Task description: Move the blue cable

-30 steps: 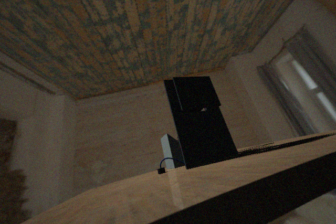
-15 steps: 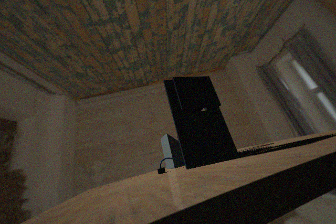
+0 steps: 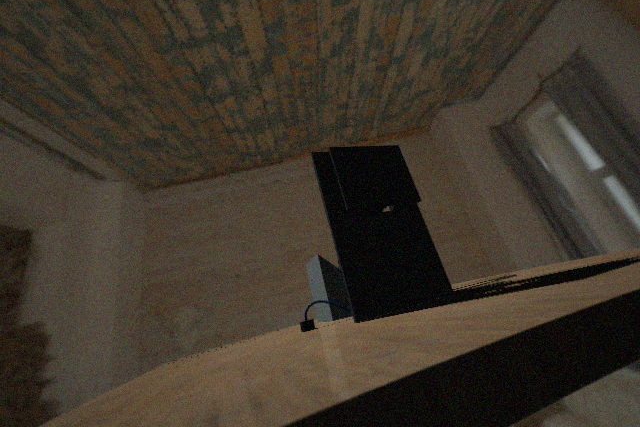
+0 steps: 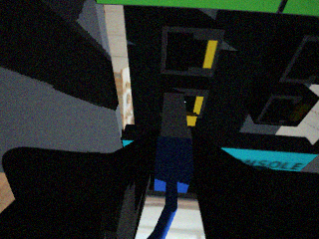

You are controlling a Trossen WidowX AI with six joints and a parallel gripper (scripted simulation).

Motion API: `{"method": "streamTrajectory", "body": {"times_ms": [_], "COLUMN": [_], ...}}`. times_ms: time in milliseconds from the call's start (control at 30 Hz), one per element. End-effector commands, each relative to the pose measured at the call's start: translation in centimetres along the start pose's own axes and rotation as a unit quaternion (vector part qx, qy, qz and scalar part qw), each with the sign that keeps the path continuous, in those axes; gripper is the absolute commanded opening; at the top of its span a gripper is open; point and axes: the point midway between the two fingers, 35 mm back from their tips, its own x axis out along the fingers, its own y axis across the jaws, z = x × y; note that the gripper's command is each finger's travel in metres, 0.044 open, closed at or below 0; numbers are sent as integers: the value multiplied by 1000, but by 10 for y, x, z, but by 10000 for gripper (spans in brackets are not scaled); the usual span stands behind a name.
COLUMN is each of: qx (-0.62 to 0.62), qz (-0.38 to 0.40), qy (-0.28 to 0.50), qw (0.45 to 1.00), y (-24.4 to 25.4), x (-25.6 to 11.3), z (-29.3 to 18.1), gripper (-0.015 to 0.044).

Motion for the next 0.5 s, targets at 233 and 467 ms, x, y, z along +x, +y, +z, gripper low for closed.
{"method": "streamTrajectory", "body": {"times_ms": [233,467], "qx": [1,1], "qz": [-4,-5], "qy": [1,1], "qw": [1000,1000], "y": [-2,-2], "x": [3,4], "z": [1,2], "gripper": [0,0]}}
